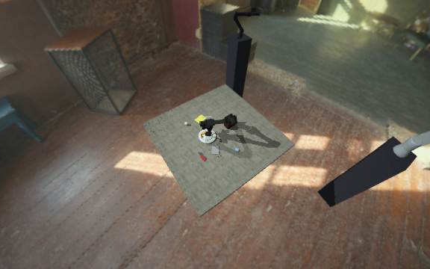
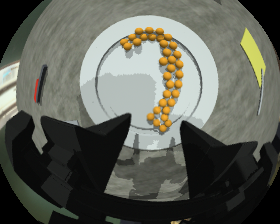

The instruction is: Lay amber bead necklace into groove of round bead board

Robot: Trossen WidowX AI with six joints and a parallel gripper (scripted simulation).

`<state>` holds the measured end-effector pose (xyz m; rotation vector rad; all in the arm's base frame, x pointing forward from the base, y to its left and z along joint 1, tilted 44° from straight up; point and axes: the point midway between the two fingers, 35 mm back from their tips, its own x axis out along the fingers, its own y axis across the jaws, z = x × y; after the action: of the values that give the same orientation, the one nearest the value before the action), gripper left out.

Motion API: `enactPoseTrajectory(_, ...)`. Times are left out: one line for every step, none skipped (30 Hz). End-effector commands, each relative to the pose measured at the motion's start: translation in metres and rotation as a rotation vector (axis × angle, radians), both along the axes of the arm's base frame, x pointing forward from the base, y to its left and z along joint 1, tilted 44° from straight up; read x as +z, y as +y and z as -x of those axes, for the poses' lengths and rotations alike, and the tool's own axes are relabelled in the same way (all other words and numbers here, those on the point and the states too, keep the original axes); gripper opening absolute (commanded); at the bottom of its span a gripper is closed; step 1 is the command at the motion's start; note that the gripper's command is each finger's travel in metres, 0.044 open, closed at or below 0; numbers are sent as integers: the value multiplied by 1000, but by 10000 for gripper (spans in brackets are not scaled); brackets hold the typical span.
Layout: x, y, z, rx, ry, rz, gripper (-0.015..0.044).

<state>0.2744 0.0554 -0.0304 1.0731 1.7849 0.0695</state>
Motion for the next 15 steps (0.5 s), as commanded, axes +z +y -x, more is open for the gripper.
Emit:
enactPoseTrajectory(-2, 2, 0, -2, 0, 0, 250)
enactPoseTrajectory(-3, 3, 0, -2, 0, 0, 250)
enactPoseTrajectory(-4, 4, 0, -2, 1, 0, 250)
enactPoseTrajectory(-5, 5, 0, -1, 1, 0, 250)
enactPoseTrajectory(-7, 6, 1, -1, 1, 0, 250)
enactPoseTrajectory(-8, 7, 1, -1, 2, 0, 250)
enactPoseTrajectory(-9, 8, 1, -1, 2, 0, 250)
enactPoseTrajectory(-10, 9, 1, -1, 3, 0, 250)
enactPoseTrajectory(-12, 10, 1, -1, 3, 0, 250)
enactPoseTrajectory(-13, 11, 2, -1, 3, 0, 250)
enactPoseTrajectory(-14, 13, 2, -1, 4, 0, 250)
enactPoseTrajectory(-15, 14, 2, -1, 4, 0, 250)
enactPoseTrajectory(-16, 15, 2, -1, 5, 0, 250)
enactPoseTrajectory(-17, 16, 3, 0, 5, 0, 250)
enactPoseTrajectory(-19, 17, 3, 0, 6, 0, 250)
